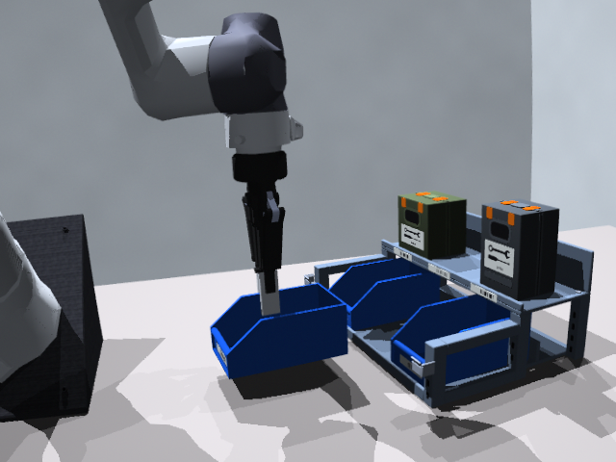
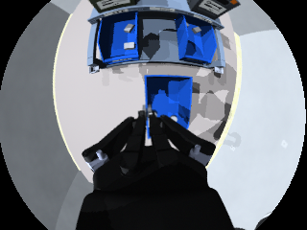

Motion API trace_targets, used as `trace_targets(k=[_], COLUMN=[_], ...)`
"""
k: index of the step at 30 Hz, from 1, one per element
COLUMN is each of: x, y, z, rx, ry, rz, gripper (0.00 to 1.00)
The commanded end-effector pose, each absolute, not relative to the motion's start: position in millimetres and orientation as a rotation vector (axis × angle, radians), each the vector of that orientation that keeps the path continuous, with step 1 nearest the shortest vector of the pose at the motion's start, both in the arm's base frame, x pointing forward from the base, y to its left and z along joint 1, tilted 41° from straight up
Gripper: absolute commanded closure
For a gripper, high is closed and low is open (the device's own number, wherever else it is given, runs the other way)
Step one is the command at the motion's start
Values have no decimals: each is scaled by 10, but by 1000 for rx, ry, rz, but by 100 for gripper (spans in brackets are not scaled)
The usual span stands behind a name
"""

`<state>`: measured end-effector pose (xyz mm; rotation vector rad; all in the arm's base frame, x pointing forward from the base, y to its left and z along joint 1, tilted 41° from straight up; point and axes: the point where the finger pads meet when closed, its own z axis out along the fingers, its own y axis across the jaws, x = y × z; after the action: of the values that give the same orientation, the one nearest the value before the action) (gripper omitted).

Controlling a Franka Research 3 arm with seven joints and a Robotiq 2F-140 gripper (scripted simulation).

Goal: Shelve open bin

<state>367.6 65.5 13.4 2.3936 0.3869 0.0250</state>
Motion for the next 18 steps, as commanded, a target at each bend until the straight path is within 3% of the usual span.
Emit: trace_targets(k=[1, 18], x=[3688, 3811], y=[666, 701], z=[141, 128], rx=[2395, 2395], ry=[399, 399], rz=[28, 28], gripper=[100, 100])
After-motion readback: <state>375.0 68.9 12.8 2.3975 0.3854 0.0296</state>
